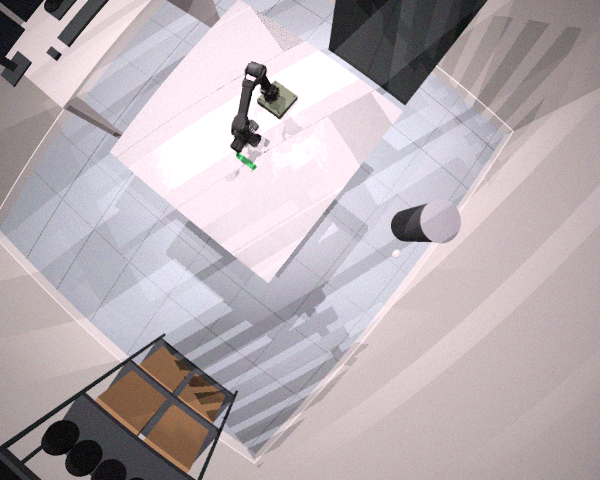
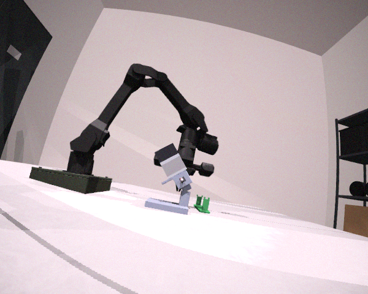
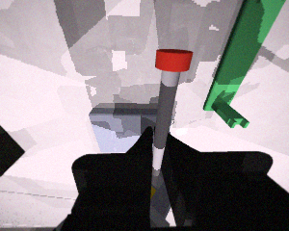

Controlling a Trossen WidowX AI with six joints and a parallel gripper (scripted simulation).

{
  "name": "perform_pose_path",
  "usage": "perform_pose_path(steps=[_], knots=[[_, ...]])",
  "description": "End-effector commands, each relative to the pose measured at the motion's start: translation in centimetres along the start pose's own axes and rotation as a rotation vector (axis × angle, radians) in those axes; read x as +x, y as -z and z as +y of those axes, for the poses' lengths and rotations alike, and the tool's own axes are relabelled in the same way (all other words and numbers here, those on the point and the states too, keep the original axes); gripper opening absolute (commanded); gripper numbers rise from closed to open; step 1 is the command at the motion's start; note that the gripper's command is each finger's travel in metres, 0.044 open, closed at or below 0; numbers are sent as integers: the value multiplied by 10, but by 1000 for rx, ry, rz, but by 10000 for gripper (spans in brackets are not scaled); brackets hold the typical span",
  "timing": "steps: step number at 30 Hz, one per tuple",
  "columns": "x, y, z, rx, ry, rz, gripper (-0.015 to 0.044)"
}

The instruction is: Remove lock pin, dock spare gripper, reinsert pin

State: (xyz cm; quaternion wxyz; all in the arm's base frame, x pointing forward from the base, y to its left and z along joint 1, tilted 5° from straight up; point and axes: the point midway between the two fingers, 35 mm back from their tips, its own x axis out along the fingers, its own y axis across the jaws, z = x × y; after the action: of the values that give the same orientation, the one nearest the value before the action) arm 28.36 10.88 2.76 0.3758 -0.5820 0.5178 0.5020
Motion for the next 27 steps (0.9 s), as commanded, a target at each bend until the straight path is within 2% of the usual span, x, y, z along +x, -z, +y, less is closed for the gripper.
perform_pose_path(steps=[1, 7, 27], knots=[[0, 0, 0, 0, 0, 0, 53], [0, 0, 0, 0, 0, 0, 200], [-31, -15, 8, -10, -26, 15, 200]])
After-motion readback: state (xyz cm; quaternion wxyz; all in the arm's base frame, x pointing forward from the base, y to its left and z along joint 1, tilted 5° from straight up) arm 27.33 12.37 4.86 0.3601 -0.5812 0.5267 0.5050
